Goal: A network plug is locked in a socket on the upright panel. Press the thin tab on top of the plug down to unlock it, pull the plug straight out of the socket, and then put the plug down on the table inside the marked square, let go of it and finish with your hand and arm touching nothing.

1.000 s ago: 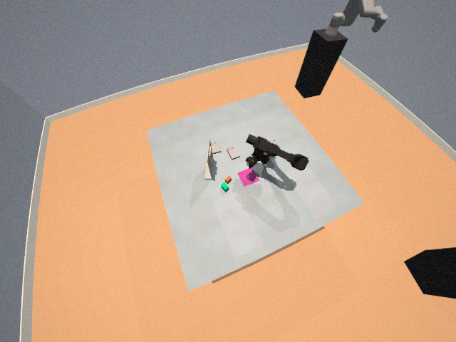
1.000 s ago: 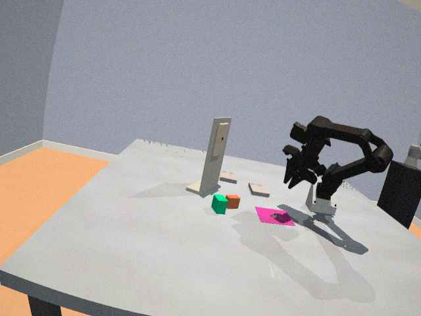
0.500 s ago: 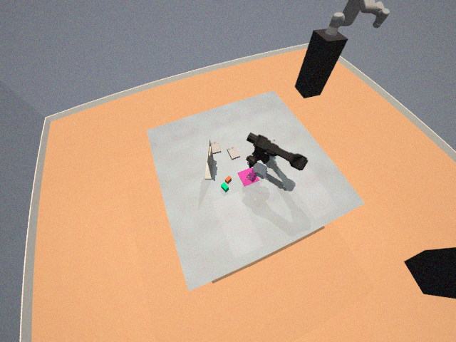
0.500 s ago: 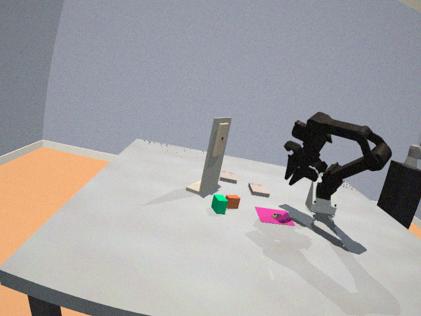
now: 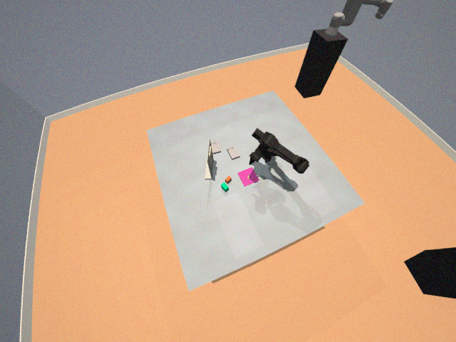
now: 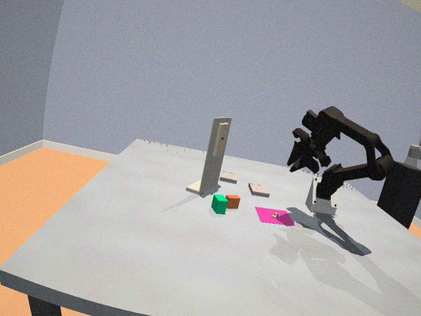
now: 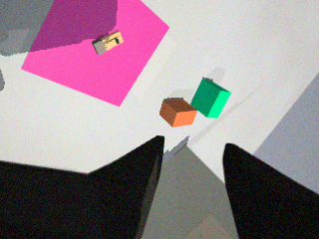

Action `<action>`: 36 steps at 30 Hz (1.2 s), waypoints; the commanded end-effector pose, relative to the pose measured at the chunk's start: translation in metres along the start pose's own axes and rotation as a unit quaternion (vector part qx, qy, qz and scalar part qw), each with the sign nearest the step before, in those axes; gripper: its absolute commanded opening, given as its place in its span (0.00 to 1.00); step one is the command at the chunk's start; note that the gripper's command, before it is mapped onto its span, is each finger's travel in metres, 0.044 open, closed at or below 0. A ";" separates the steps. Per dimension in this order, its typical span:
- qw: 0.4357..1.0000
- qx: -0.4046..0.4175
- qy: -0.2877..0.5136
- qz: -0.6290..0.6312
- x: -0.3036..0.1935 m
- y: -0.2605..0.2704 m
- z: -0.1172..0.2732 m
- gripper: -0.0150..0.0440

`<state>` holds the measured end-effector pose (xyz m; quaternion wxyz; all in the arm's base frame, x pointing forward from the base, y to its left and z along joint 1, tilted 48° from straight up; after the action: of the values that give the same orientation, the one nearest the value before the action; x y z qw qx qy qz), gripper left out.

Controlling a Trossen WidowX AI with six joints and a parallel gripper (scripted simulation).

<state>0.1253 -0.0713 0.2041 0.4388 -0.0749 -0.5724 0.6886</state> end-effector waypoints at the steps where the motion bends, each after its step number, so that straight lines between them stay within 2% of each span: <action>1: 0.999 -0.005 0.029 0.024 0.004 -0.007 0.010 0.52; 17: 0.986 -0.025 0.141 0.089 0.027 -0.026 0.042 0.52; 22: 0.985 -0.026 0.146 0.091 0.028 -0.026 0.043 0.52; 33: 0.985 -0.026 0.146 0.091 0.028 -0.026 0.043 1.00; 36: 0.985 -0.026 0.146 0.091 0.028 -0.026 0.043 1.00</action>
<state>0.0958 -0.0841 0.2522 0.4527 -0.2371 -0.5130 0.6897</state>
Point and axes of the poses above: the point midway between the two fingers, 35 mm back from their tips, its own z axis back along the fingers, its own y axis across the jaws, x = y × z, the point moved 10 cm from there along z, back along the fingers, and after that the axes turned 5 degrees about z, right-handed, at the moved point
